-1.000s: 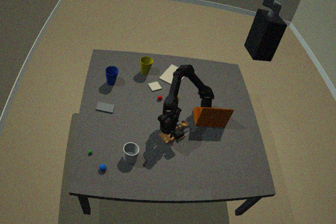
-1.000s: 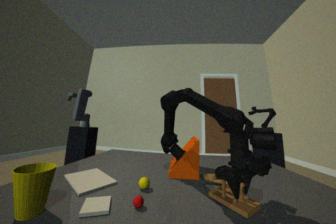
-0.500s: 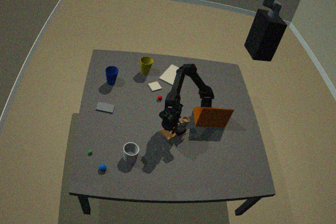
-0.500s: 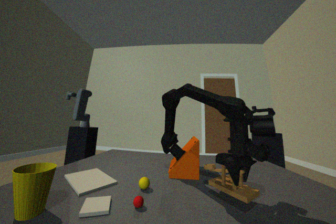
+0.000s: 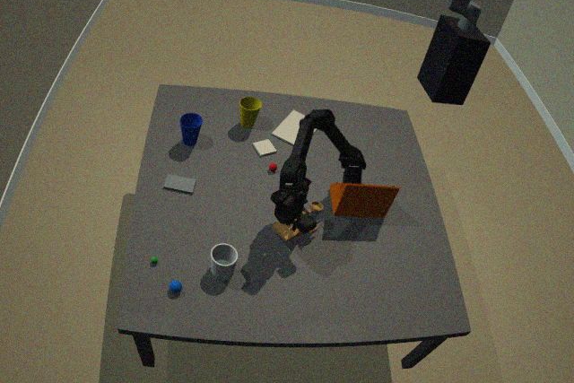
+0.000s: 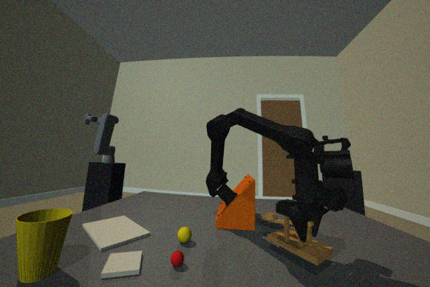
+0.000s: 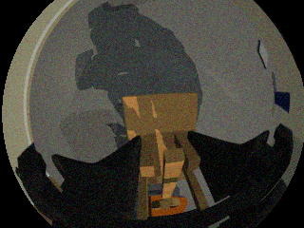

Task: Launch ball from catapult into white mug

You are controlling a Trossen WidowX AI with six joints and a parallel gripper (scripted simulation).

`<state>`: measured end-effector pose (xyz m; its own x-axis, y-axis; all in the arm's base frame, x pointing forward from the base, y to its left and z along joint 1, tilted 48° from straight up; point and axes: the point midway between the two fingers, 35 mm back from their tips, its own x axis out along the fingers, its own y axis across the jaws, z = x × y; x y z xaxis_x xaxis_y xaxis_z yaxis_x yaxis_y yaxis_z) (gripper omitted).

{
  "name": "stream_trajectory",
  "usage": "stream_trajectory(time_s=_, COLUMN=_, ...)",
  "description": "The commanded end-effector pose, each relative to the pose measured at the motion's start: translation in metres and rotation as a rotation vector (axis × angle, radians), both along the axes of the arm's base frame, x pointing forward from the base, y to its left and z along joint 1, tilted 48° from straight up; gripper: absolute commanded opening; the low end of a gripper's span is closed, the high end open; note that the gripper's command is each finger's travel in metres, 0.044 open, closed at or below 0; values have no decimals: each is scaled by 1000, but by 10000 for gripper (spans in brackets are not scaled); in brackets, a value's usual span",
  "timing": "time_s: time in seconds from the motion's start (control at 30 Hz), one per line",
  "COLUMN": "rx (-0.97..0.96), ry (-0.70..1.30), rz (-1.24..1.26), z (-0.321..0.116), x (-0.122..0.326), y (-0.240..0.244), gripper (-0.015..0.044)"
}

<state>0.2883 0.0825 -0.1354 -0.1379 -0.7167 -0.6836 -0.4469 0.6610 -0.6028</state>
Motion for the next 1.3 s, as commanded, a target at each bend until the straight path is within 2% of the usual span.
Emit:
stream_trajectory(time_s=0.0, rx=-3, ry=3, rz=10, z=-5, x=-1, y=-5, gripper=0)
stream_trajectory(time_s=0.77, rx=-3, ry=2, rz=2, z=-20, x=-5, y=-21, gripper=0)
stream_trajectory(time_s=1.27, rx=-3, ry=2, rz=2, z=-18, x=-4, y=-20, gripper=394)
